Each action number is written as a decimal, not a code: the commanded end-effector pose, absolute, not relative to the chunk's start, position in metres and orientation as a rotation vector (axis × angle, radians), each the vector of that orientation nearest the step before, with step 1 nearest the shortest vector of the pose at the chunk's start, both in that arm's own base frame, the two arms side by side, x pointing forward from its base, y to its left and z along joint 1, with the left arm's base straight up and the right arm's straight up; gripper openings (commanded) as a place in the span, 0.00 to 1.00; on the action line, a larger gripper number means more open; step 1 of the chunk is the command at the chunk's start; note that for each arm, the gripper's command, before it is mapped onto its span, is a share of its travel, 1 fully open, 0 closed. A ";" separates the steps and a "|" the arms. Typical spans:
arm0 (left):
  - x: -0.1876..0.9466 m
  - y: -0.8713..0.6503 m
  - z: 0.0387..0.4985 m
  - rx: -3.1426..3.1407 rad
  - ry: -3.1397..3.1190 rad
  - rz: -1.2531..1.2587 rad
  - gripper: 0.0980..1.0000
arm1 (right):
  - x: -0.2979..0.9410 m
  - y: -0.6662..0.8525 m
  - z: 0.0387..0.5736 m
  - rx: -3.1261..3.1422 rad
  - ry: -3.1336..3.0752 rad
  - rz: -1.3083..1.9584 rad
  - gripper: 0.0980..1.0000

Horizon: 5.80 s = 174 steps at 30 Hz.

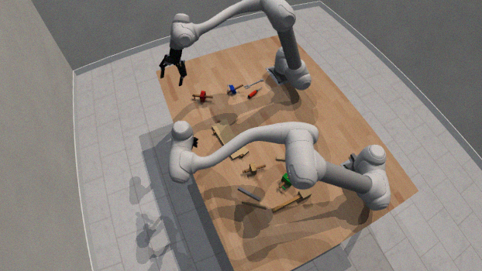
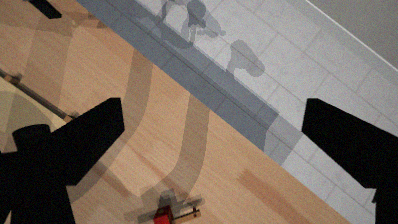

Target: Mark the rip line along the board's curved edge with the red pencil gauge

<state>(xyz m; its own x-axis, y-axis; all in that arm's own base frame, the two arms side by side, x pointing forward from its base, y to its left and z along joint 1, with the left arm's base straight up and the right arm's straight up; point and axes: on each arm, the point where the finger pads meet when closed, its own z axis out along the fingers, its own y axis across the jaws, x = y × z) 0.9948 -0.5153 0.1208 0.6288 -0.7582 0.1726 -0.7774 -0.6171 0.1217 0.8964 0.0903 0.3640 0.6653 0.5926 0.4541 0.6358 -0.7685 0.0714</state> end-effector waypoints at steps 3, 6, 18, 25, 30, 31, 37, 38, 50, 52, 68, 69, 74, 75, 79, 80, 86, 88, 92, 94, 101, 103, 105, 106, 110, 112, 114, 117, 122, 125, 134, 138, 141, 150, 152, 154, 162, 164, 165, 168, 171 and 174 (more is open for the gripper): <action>0.995 -0.515 0.123 2.665 -1.270 0.158 1.00 | 0.896 0.090 0.365 -2.781 -1.028 -0.710 1.00; 0.995 -0.515 0.123 2.665 -1.270 0.158 1.00 | 0.896 0.090 0.365 -2.781 -1.028 -0.710 1.00; 0.995 -0.515 0.123 2.665 -1.270 0.158 1.00 | 0.896 0.090 0.365 -2.781 -1.028 -0.710 0.00; 1.000 -0.493 0.123 2.683 -1.239 0.148 1.00 | 0.889 0.088 0.353 -2.787 -1.055 -0.678 0.00; 1.012 -0.430 0.121 2.732 -1.147 0.118 1.00 | 0.876 0.085 0.329 -2.796 -1.098 -0.618 0.00; 1.015 -0.411 0.121 2.746 -1.120 0.108 1.00 | 0.872 0.083 0.323 -2.798 -1.109 -0.601 0.00; 1.021 -0.335 0.120 2.811 -0.973 0.060 1.00 | 0.852 0.077 0.292 -2.808 -1.166 -0.520 0.00; 1.021 -0.320 0.119 2.829 -0.926 0.045 1.00 | 0.846 0.075 0.284 -2.809 -1.183 -0.496 0.00; 1.008 -0.159 0.116 2.930 -0.568 -0.070 1.00 | 0.770 0.049 0.192 -2.796 -1.384 -0.208 0.00; 1.002 -0.120 0.116 2.942 -0.503 -0.090 1.00 | 0.764 0.047 0.186 -2.793 -1.401 -0.189 0.00; 0.940 0.071 0.113 2.969 -0.150 -0.201 1.00 | 0.707 0.028 0.136 -2.747 -1.526 0.006 0.00; 0.923 0.106 0.112 2.968 -0.081 -0.222 1.00 | 0.707 0.028 0.136 -2.747 -1.527 0.008 0.00; 0.889 0.166 0.111 2.960 0.046 -0.261 1.00 | 0.706 0.028 0.135 -2.747 -1.526 0.009 0.00; 0.881 0.179 0.111 2.957 0.073 -0.269 1.00 | 0.706 0.028 0.135 -2.747 -1.526 0.009 0.00; 0.847 0.227 0.110 2.943 0.181 -0.302 1.00 | 0.706 0.028 0.135 -2.747 -1.526 0.009 0.00; 0.837 0.238 0.110 2.938 0.208 -0.310 1.00 | 0.706 0.028 0.135 -2.747 -1.526 0.009 0.00; 0.783 0.300 0.110 2.906 0.362 -0.356 1.00 | 0.707 0.028 0.135 -2.747 -1.526 0.009 0.00; 0.764 0.317 0.110 2.894 0.408 -0.370 1.00 | 0.707 0.028 0.135 -2.747 -1.526 0.009 0.00; 0.720 0.355 0.109 2.862 0.517 -0.402 1.00 | 0.707 0.028 0.135 -2.747 -1.526 0.009 0.00; 0.696 0.373 0.109 2.843 0.572 -0.418 1.00 | 0.707 0.028 0.135 -2.747 -1.526 0.009 0.00; 0.621 0.420 0.109 2.777 0.736 -0.466 1.00 | 0.707 0.028 0.135 -2.747 -1.526 0.009 0.00; 0.587 0.437 0.109 2.744 0.806 -0.487 1.00 | 0.707 0.028 0.135 -2.747 -1.526 0.009 0.00; 0.564 0.447 0.109 2.721 0.851 -0.500 1.00 | 0.707 0.028 0.135 -2.747 -1.526 0.009 0.00; 0.550 0.453 0.109 2.707 0.878 -0.507 1.00 | 0.707 0.028 0.135 -2.747 -1.526 0.009 0.00; 0.495 0.471 0.109 2.646 0.983 -0.537 1.00 | 0.707 0.028 0.135 -2.747 -1.526 0.009 0.00; 0.466 0.479 0.109 2.613 1.036 -0.552 1.00 | 0.707 0.028 0.135 -2.747 -1.526 0.009 0.00; 0.437 0.485 0.110 2.578 1.087 -0.567 1.00 | 0.707 0.028 0.135 -2.747 -1.526 0.009 0.00; 0.394 0.491 0.110 2.523 1.163 -0.588 1.00 | 0.707 0.028 0.135 -2.747 -1.526 0.009 0.00; 0.331 0.494 0.111 2.436 1.269 -0.617 1.00 | 0.707 0.028 0.135 -2.747 -1.526 0.009 0.00; 0.287 0.491 0.111 2.371 1.341 -0.636 1.00 | 0.707 0.028 0.135 -2.747 -1.526 0.009 0.00; 0.159 0.461 0.113 2.151 1.544 -0.688 1.00 | 0.707 0.028 0.135 -2.747 -1.526 0.009 0.00; 0.115 0.442 0.114 2.066 1.609 -0.704 1.00 | 0.707 0.028 0.135 -2.747 -1.526 0.009 0.00; 0.077 0.420 0.116 1.978 1.669 -0.719 1.00 | 0.707 0.028 0.135 -2.747 -1.526 0.009 0.00; -0.023 0.337 0.120 1.762 1.793 -0.746 1.00 | 0.707 0.028 0.135 -2.747 -1.526 0.009 0.00; -0.027 0.332 0.120 1.750 1.799 -0.747 1.00 | 0.707 0.028 0.135 -2.747 -1.526 0.009 0.00; -0.029 0.329 0.121 1.740 1.803 -0.748 1.00 | 0.707 0.028 0.135 -2.747 -1.526 0.009 0.00; -0.035 0.321 0.121 1.716 1.815 -0.750 1.00 | 0.707 0.028 0.135 -2.747 -1.526 0.009 0.00; -0.035 0.321 0.121 1.716 1.815 -0.750 1.00 | 0.707 0.028 0.135 -2.745 -1.530 0.009 0.30; -0.035 0.321 0.121 1.716 1.815 -0.750 1.00 | 0.707 0.028 0.135 -2.742 -1.535 0.010 0.30; -0.035 0.321 0.121 1.716 1.815 -0.750 1.00 | 0.707 0.029 0.136 -2.714 -1.585 0.016 0.30; -0.035 0.321 0.121 1.716 1.815 -0.750 1.00 | 0.709 0.029 0.137 -2.698 -1.615 0.014 0.30; -0.035 0.321 0.121 1.716 1.815 -0.750 1.00 | 0.711 0.030 0.138 -2.613 -1.753 0.026 0.30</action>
<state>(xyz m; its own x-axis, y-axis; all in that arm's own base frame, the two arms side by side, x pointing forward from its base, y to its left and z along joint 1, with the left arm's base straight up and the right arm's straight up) -0.0325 0.3253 0.1193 -0.0532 0.7119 -0.7003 0.9986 0.0388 -0.0364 0.7084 0.0297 0.1367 0.4622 0.8867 -0.0055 0.8867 -0.4623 -0.0046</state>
